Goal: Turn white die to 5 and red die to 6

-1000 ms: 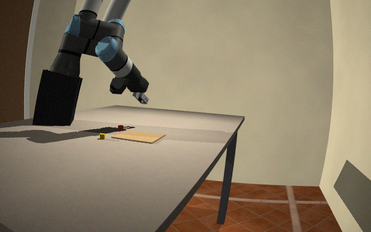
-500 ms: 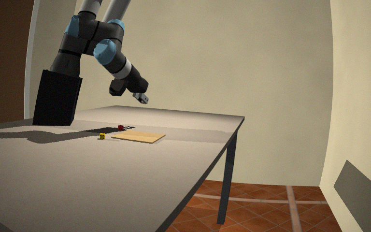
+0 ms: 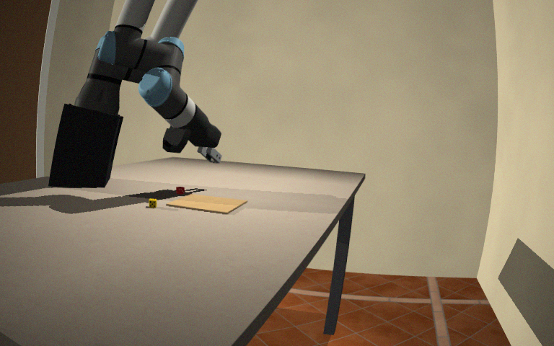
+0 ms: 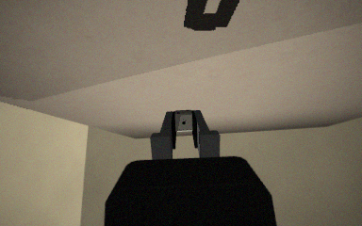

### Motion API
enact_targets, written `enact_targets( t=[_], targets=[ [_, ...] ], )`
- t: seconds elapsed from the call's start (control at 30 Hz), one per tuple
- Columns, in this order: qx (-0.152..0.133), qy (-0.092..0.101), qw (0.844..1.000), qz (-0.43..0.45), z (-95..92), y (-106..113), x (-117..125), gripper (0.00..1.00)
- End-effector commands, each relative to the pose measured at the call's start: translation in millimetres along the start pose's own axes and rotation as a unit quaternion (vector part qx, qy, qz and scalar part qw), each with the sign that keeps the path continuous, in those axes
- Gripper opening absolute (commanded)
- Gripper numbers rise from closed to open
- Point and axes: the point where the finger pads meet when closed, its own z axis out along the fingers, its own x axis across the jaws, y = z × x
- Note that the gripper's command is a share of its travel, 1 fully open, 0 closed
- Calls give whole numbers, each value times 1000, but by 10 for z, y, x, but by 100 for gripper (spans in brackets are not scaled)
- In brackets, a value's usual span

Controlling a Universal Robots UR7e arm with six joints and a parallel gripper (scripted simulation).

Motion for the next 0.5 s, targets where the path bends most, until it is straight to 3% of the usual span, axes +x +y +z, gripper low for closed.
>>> enact_targets(
  t=[0.0,0.47],
  targets=[
    [0,0,1000,0,90,-168,1,34],
    [0,0,1000,0,237,-448,1,34]
  ],
)
